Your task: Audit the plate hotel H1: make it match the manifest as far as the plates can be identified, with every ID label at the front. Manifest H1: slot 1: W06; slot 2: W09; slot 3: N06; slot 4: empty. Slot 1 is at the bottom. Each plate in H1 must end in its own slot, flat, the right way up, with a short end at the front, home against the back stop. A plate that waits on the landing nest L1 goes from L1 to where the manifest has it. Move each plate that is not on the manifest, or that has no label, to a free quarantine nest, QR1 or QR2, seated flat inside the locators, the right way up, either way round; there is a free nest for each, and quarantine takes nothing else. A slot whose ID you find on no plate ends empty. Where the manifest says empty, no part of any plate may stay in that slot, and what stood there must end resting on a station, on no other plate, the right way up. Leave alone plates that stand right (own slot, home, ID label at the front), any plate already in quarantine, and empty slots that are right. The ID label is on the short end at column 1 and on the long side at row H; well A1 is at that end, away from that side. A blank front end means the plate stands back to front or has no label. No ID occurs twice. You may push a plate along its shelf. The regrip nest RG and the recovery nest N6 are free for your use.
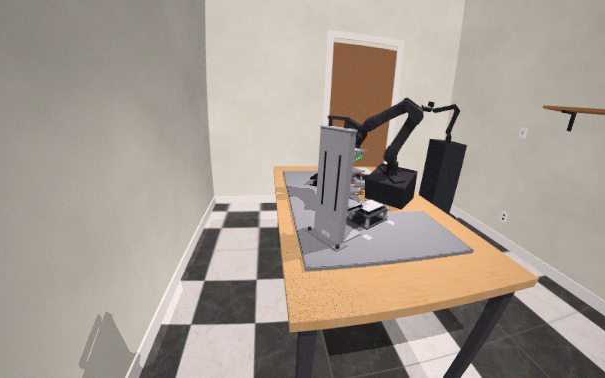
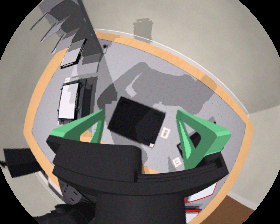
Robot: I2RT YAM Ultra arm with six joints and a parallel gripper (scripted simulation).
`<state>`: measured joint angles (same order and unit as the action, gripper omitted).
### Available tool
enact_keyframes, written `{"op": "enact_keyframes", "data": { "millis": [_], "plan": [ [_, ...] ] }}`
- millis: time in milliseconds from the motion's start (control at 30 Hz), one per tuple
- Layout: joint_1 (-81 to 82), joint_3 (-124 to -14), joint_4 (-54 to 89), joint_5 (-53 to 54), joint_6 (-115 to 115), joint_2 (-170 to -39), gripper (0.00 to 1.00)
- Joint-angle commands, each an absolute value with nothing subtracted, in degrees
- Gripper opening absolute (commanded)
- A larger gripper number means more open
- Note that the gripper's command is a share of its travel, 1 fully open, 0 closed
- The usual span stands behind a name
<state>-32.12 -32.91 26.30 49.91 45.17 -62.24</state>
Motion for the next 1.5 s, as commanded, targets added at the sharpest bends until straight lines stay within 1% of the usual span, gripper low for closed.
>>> {"op": "enact_keyframes", "data": {
  "millis": [0,267,367,400,667,733,1233,1300,1467],
  "plan": [
    [-32.85,-35.41,28.23,51.06,45.61,-60.46,1.00],
    [-34.25,-38.78,33.74,51.87,47.44,-59.77,1.00],
    [-32.25,-37.88,33.22,51.40,45.61,-59.02,1.00],
    [-31.37,-35.60,32.74,50.58,44.48,-58.27,1.00],
    [-23.56,-33.07,27.35,45.34,35.32,-52.79,1.00],
    [-23.56,-33.07,27.35,45.34,35.32,-52.79,1.00],
    [-6.47,-30.10,22.87,32.81,20.17,-44.38,1.00],
    [-6.47,-30.10,22.87,32.81,20.17,-44.38,1.00],
    [0.08,-29.41,21.82,27.59,15.56,-42.57,1.00]
  ]
}}
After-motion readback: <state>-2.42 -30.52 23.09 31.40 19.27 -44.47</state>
